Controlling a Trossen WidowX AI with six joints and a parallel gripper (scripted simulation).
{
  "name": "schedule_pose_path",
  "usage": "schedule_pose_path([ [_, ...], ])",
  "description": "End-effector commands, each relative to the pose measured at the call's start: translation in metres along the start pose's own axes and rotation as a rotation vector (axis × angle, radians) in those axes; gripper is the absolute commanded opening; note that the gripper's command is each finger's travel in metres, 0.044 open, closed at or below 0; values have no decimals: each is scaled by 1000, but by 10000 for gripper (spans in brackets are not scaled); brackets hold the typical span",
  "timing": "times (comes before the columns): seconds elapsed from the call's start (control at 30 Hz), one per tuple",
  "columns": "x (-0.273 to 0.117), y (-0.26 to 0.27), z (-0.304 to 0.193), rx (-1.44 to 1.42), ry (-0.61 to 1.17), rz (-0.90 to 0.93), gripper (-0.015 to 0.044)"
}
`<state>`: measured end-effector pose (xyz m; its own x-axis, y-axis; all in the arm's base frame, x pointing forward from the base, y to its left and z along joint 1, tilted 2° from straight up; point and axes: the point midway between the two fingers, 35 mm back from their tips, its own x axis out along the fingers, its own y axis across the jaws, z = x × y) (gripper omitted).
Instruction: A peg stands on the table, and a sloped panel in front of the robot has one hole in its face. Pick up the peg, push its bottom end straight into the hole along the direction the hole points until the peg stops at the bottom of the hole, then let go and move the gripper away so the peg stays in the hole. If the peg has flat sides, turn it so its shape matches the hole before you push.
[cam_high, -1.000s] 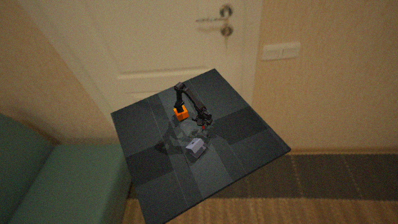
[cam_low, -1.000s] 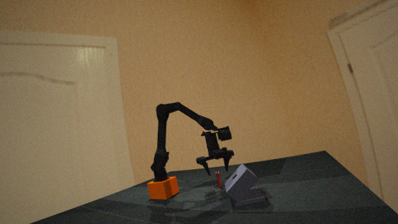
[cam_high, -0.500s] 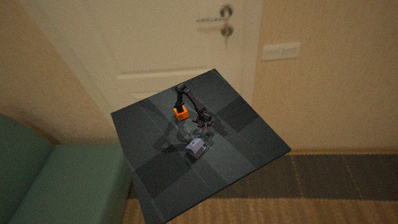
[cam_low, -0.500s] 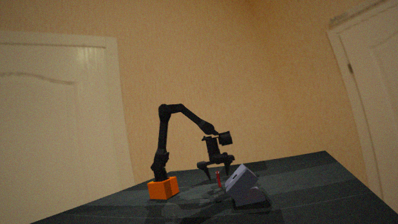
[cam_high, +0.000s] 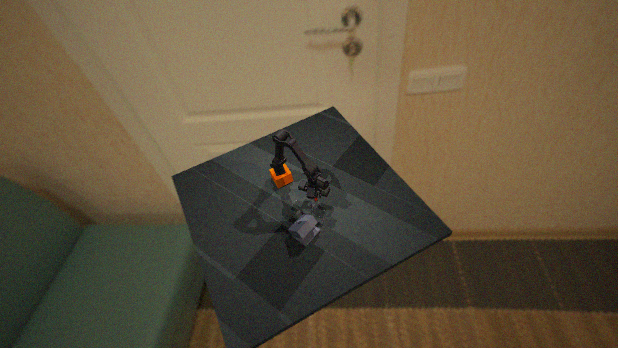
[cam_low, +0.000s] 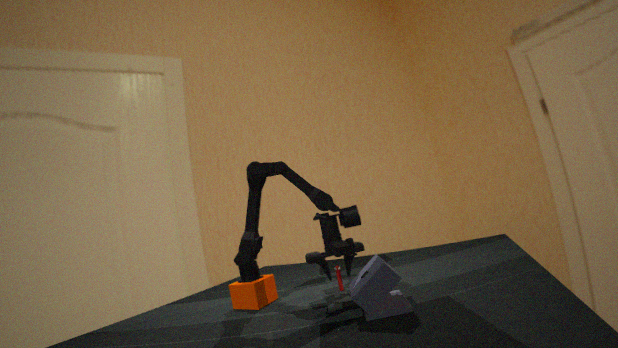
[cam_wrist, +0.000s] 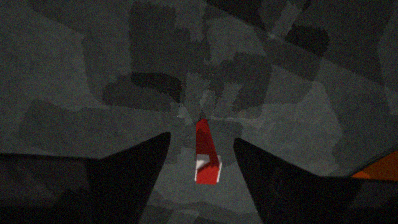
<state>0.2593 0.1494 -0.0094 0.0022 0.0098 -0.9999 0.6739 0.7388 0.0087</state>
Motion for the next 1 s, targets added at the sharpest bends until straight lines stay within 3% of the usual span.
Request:
schedule_pose_path([
  [0.0, -1, 1, 0, 0, 0, 2, 177],
  [0.2, -1, 1, 0, 0, 0, 2, 20],
  [0.3, -1, 1, 0, 0, 0, 2, 0],
  [0.57, -8, 2, 1, 0, 0, 2, 0],
  [0.97, -65, 3, 2, 0, 4, -2, 0],
])
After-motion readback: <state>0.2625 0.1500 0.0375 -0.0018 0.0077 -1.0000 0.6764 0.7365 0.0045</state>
